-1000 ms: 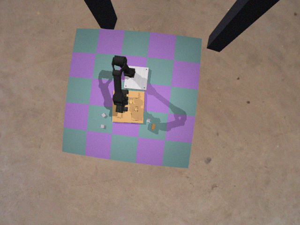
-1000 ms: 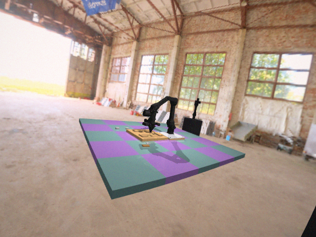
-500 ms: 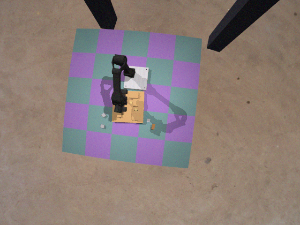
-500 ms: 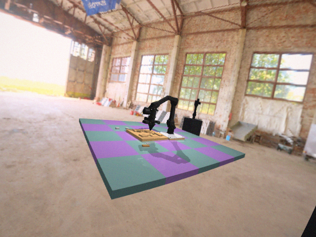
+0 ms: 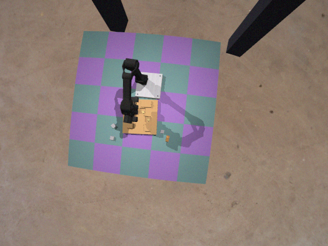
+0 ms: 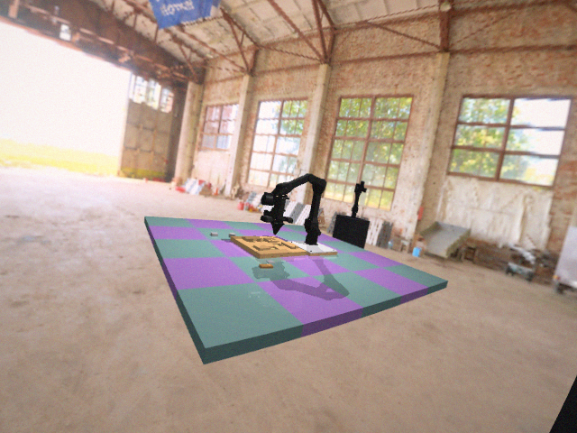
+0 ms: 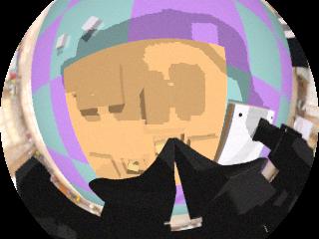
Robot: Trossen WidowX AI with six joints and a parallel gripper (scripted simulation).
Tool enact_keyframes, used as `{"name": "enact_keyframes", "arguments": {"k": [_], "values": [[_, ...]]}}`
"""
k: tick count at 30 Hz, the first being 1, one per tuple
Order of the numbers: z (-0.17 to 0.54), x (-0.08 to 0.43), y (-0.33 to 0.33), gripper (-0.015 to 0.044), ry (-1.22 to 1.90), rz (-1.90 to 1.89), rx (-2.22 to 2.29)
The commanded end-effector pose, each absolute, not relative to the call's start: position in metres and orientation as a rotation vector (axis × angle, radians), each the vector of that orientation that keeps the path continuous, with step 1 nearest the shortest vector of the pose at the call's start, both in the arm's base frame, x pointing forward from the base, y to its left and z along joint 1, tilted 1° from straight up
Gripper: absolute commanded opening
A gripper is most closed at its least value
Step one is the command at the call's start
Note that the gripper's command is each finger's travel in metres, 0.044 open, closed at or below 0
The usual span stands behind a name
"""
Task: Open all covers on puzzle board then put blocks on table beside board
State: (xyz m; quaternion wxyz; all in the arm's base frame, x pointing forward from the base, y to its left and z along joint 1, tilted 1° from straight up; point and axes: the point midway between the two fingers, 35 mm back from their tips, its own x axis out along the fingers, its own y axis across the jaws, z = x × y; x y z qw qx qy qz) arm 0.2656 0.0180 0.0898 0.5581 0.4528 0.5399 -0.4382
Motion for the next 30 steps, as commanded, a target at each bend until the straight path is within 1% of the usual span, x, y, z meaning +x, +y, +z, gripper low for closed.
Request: {"name": "enact_keyframes", "arguments": {"k": [1,4,21,30], "values": [[0.097,0.266,0.017,0.0000,1.267,-1.027,1.068],[0.093,0.257,0.021,0.0000,1.274,-1.033,1.068],[0.102,0.167,0.038,0.0000,1.275,-1.031,1.066],[0.101,0.163,0.038,0.0000,1.275,-1.031,1.066]]}}
